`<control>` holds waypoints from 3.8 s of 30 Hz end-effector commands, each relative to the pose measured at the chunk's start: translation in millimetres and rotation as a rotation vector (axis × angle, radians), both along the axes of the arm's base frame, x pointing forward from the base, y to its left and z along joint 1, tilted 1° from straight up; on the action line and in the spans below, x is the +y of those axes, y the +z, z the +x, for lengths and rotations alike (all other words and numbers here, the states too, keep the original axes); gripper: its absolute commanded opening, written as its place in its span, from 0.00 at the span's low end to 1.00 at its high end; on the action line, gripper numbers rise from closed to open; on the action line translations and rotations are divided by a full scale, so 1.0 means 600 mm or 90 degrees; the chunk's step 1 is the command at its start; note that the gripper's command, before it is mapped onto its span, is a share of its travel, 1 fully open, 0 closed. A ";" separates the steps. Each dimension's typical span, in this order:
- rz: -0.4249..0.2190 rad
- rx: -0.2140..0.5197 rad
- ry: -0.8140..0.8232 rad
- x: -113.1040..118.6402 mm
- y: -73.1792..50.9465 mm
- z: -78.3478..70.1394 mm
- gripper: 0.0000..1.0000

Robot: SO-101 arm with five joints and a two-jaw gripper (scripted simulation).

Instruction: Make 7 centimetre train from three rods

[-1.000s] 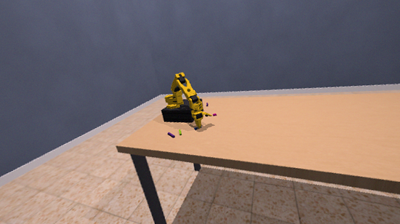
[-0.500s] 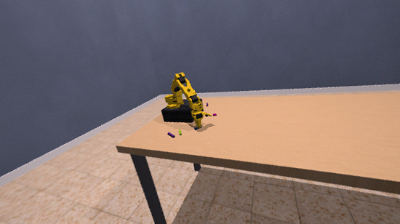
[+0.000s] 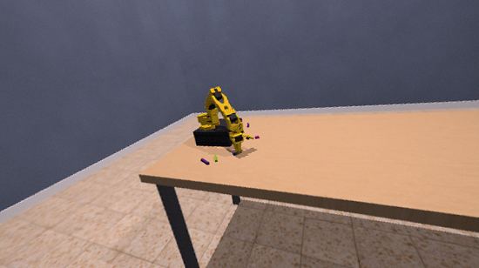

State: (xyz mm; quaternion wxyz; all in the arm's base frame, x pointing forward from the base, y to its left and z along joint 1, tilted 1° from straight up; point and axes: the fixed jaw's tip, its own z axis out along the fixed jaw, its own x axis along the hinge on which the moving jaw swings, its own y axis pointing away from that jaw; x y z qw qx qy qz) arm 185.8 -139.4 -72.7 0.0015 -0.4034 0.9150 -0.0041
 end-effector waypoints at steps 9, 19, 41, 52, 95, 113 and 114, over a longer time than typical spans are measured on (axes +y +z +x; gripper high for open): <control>0.008 0.009 0.000 0.000 -0.005 -0.006 0.00; 0.008 0.009 0.000 0.000 -0.005 -0.006 0.05; 0.008 0.009 0.000 0.000 -0.005 -0.006 0.11; 0.008 0.009 0.000 0.000 -0.005 -0.006 0.17; 0.008 0.009 0.000 0.009 0.000 -0.016 0.17; 0.008 0.009 0.000 0.009 0.023 -0.015 0.17; 0.008 0.009 0.000 0.009 0.025 -0.015 0.17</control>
